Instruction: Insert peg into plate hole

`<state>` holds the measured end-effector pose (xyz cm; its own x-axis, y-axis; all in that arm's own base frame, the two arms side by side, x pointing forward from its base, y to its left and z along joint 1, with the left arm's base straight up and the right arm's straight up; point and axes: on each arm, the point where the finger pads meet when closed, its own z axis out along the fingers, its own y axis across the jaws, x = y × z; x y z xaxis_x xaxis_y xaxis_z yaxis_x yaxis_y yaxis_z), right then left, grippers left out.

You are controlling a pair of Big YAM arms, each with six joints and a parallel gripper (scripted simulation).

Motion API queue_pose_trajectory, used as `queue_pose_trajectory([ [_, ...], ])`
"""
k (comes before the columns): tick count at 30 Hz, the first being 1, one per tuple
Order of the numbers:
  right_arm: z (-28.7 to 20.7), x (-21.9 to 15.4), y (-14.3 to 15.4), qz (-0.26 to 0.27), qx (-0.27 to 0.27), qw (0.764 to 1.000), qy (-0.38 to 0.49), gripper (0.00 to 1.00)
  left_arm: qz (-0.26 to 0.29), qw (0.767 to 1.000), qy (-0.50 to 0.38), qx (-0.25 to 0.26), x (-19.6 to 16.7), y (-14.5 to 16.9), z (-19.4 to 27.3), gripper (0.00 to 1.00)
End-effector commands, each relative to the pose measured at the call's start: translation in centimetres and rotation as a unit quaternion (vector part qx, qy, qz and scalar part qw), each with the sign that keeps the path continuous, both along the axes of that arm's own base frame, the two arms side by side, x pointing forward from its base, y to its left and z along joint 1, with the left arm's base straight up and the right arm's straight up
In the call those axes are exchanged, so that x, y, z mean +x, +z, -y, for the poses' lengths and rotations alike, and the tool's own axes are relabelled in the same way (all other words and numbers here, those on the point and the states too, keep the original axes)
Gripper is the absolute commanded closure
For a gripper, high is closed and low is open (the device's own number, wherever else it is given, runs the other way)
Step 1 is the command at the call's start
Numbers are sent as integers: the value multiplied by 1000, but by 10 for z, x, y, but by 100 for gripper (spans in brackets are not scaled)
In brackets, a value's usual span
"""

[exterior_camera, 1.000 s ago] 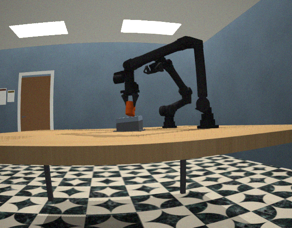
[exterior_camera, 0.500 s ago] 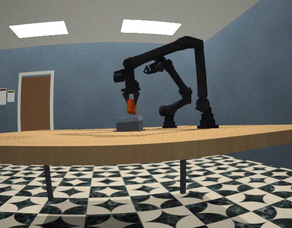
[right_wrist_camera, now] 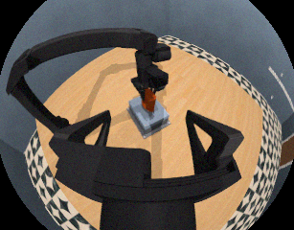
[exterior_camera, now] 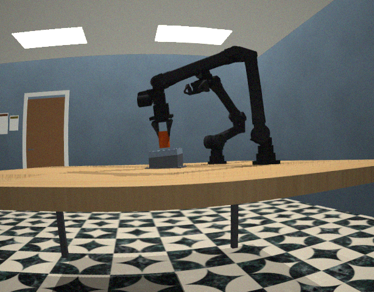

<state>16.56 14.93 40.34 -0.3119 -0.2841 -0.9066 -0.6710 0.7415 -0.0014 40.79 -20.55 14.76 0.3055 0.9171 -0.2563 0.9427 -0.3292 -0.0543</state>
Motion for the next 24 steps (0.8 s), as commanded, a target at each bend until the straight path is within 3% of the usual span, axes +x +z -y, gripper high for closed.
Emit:
queue_pose_trajectory([
  [1,-1,1,11,5,6,1000,-1,0,38,999,0,-21,22,33,15,60],
  [24,-1,1,11,5,6,1000,-1,0,33,999,-3,-16,18,34,19,60],
])
